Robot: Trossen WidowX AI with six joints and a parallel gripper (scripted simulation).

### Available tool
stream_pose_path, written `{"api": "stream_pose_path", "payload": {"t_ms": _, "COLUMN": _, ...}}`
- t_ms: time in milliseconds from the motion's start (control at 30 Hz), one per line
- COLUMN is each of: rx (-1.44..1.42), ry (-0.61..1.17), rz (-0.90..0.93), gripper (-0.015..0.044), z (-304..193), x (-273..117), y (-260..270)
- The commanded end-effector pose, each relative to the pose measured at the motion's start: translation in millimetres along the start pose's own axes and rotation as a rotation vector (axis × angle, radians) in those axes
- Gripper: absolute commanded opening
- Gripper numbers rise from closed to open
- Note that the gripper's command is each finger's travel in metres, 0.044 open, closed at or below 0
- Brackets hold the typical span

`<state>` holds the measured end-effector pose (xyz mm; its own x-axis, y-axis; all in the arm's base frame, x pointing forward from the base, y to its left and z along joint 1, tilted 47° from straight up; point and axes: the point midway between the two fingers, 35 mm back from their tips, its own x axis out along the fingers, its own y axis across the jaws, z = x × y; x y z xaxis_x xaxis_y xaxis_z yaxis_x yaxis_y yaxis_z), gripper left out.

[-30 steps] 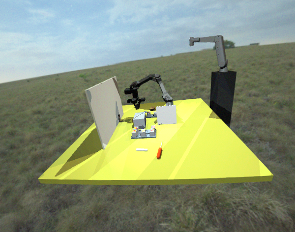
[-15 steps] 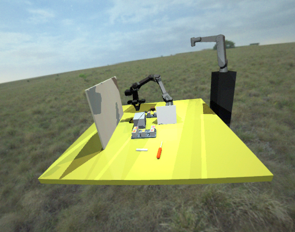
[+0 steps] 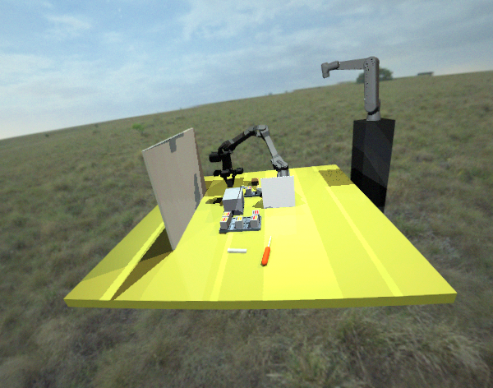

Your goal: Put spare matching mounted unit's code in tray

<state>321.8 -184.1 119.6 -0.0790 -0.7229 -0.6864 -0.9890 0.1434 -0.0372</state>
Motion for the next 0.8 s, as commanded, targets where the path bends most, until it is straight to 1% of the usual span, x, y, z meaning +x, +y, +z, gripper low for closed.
{"api": "stream_pose_path", "payload": {"t_ms": 0, "rx": -0.004, "ry": -0.003, "rz": -0.004, "gripper": 0.0000, "z": 1, "x": 4, "y": 0}}
{"api": "stream_pose_path", "payload": {"t_ms": 767, "rx": -0.004, "ry": 0.001, "rz": -0.004, "gripper": 0.0000, "z": 0, "x": 26, "y": 2}}
